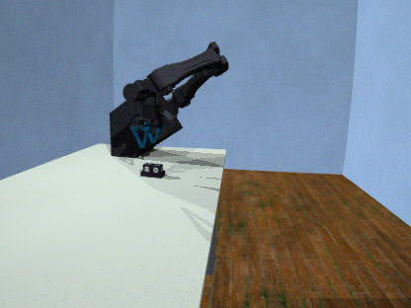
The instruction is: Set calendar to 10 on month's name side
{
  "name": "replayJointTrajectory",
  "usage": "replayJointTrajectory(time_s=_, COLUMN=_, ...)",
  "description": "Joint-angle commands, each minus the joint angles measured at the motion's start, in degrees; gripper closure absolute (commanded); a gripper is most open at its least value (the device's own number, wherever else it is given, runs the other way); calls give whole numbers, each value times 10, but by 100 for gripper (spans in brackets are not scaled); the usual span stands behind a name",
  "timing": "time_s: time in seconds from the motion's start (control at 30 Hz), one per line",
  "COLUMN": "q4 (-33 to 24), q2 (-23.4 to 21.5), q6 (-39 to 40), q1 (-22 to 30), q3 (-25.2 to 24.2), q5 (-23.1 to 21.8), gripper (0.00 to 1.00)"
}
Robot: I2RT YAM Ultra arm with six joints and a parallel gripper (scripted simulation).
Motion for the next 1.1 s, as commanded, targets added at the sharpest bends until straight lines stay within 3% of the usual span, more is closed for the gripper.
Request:
replayJointTrajectory(time_s=0.0, q4=-1, q2=-3, q6=-1, q1=-7, q3=2, q5=-1, gripper=0)
replayJointTrajectory(time_s=0.23, q4=-10, q2=-4, q6=-7, q1=-10, q3=5, q5=-1, gripper=0)
replayJointTrajectory(time_s=0.5, q4=-68, q2=-7, q6=-48, q1=-34, q3=27, q5=3, gripper=0)
replayJointTrajectory(time_s=0.83, q4=-216, q2=-6, q6=-149, q1=-95, q3=94, q5=19, gripper=0)
replayJointTrajectory(time_s=1.07, q4=-253, q2=-4, q6=-173, q1=-111, q3=113, q5=25, gripper=0)
